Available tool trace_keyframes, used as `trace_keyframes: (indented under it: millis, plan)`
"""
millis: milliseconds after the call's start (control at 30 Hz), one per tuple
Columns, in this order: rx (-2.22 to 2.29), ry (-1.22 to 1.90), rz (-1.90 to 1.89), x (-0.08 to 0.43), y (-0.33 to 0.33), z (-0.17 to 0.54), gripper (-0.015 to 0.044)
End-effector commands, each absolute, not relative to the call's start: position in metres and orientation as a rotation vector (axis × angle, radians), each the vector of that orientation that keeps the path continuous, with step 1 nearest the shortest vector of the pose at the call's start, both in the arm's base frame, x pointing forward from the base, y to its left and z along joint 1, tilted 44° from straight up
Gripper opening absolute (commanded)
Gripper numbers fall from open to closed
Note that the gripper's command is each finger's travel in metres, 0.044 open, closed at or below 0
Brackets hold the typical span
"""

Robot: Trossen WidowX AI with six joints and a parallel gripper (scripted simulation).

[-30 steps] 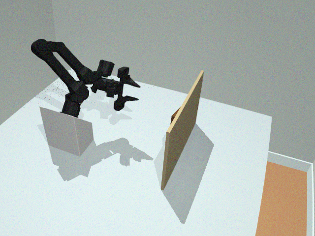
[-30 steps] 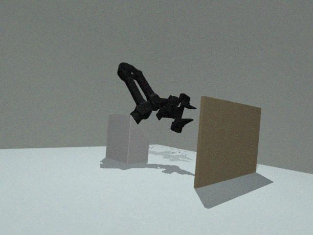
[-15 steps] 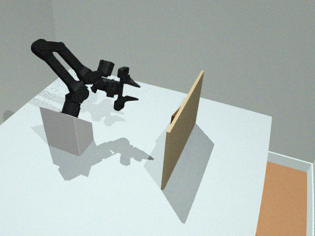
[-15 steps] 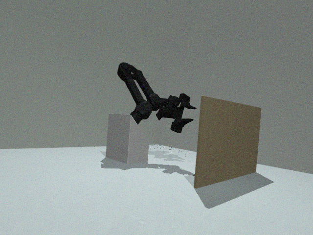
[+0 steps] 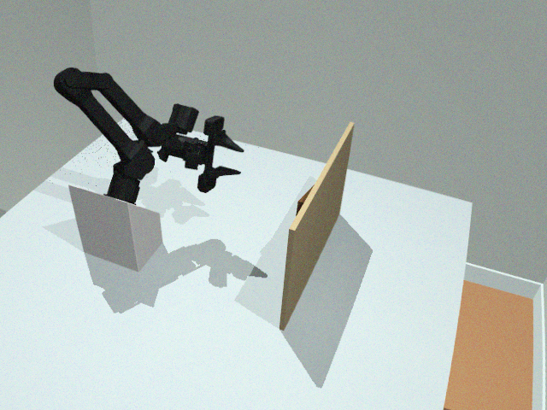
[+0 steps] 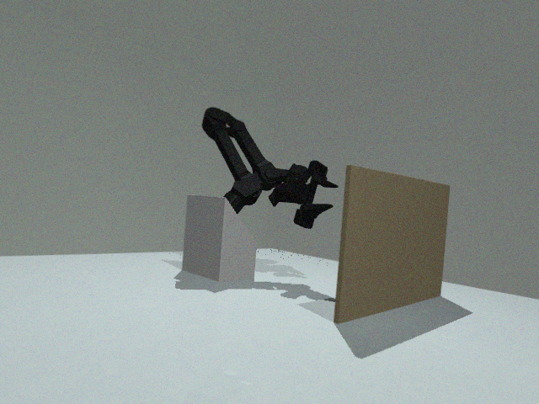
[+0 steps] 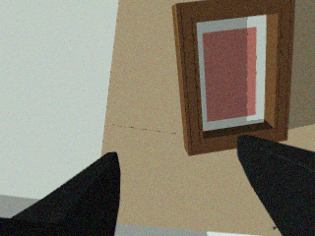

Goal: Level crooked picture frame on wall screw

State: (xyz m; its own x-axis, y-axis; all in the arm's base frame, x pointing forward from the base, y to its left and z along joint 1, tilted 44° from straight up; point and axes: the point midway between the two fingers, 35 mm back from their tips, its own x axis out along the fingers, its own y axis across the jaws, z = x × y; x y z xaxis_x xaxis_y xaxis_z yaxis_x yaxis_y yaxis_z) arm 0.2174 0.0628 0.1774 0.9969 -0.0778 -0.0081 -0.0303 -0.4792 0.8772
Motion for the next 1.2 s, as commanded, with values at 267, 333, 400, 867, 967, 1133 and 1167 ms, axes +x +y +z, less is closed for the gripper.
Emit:
trace_keyframes:
  millis: [267, 333, 400, 867, 967, 1133, 1167]
  plan:
    - [2.07, -0.077, -0.056, 0.234, 0.071, 0.175, 0.026]
    - [2.07, -0.077, -0.056, 0.242, 0.074, 0.173, 0.026]
    - [2.069, -0.078, -0.055, 0.25, 0.076, 0.17, 0.026]
    - [2.067, -0.081, -0.054, 0.287, 0.086, 0.148, 0.026]
    - [2.067, -0.081, -0.054, 0.287, 0.086, 0.148, 0.026]
    - [2.067, -0.081, -0.054, 0.292, 0.086, 0.149, 0.026]
    - [2.067, -0.081, -0.053, 0.298, 0.086, 0.15, 0.026]
